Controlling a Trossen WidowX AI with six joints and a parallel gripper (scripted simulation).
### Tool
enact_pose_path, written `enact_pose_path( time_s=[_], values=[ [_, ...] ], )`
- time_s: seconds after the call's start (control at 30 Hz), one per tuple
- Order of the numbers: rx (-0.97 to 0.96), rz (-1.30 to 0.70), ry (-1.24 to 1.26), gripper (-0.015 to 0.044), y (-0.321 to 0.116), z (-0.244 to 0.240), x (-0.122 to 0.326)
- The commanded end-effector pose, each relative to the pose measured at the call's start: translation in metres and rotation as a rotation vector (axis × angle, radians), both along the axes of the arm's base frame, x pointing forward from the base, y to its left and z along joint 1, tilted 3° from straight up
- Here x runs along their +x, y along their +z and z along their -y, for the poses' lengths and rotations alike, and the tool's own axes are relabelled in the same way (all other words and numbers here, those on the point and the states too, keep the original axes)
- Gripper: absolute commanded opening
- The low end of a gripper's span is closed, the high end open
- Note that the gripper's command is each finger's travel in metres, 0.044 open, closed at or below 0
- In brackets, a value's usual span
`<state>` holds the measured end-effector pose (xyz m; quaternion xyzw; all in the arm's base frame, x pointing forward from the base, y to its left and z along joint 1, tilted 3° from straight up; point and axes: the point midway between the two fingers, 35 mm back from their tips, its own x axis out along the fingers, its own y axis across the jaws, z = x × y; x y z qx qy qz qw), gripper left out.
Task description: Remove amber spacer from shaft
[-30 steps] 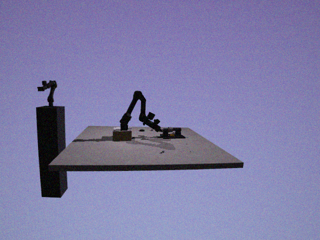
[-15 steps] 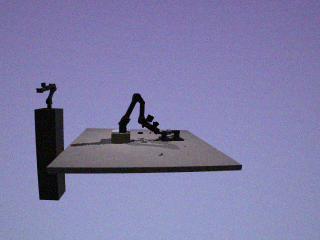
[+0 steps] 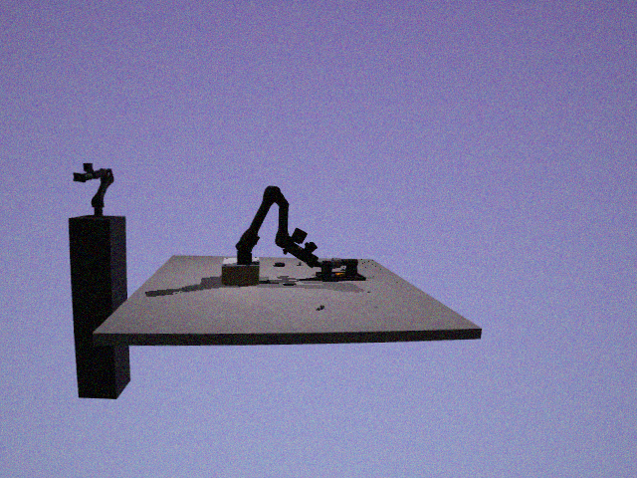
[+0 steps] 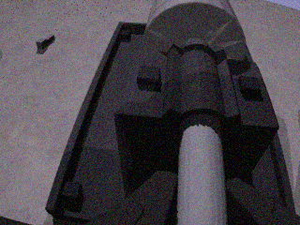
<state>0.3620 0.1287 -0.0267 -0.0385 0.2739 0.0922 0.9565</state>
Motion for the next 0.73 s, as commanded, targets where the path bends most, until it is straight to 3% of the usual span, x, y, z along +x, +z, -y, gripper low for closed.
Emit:
enact_pose_path(
  time_s=[0.0, 0.33, 0.7],
  values=[
    [0.002, 0.008, 0.006, 0.0000, 0.0020, -0.0020, 0.0037],
    [0.002, 0.008, 0.006, 0.0000, 0.0021, -0.0020, 0.0041],
    [0.000, -0.001, 0.000, 0.0289, -0.0002, -0.0001, 0.0003]
  ],
)
